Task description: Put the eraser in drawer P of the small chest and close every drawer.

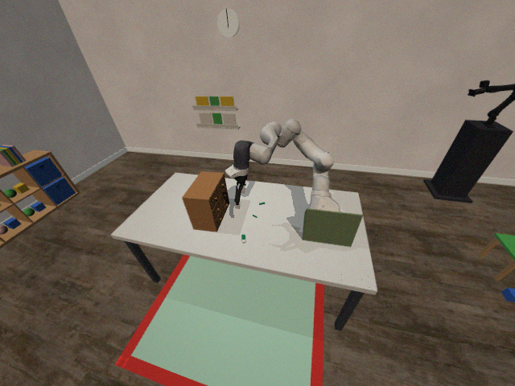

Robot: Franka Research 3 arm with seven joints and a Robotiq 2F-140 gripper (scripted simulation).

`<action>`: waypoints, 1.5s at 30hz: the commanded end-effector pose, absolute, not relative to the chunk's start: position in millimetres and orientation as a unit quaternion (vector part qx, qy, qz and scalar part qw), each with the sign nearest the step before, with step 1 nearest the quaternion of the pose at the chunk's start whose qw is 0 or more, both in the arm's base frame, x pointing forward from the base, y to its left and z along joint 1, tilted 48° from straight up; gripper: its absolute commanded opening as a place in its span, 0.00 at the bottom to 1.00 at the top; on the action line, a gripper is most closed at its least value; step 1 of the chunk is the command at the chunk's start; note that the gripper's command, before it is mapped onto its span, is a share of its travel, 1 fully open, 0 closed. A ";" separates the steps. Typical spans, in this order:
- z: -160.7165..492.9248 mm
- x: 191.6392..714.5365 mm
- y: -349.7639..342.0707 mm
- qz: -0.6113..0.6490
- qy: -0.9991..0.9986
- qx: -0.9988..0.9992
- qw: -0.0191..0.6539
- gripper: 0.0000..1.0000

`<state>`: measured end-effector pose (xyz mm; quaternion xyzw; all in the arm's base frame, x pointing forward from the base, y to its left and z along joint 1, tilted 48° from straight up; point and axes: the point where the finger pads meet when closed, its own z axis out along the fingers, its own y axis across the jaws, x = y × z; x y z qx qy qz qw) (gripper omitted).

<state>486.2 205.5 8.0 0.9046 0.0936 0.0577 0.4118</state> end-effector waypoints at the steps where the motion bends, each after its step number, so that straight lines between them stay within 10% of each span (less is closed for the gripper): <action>1: 1.6 497.5 206.5 0.102 0.096 0.906 0.399 1.00; 45: -54.5 582.1 155.4 0.513 0.271 0.754 0.309 1.00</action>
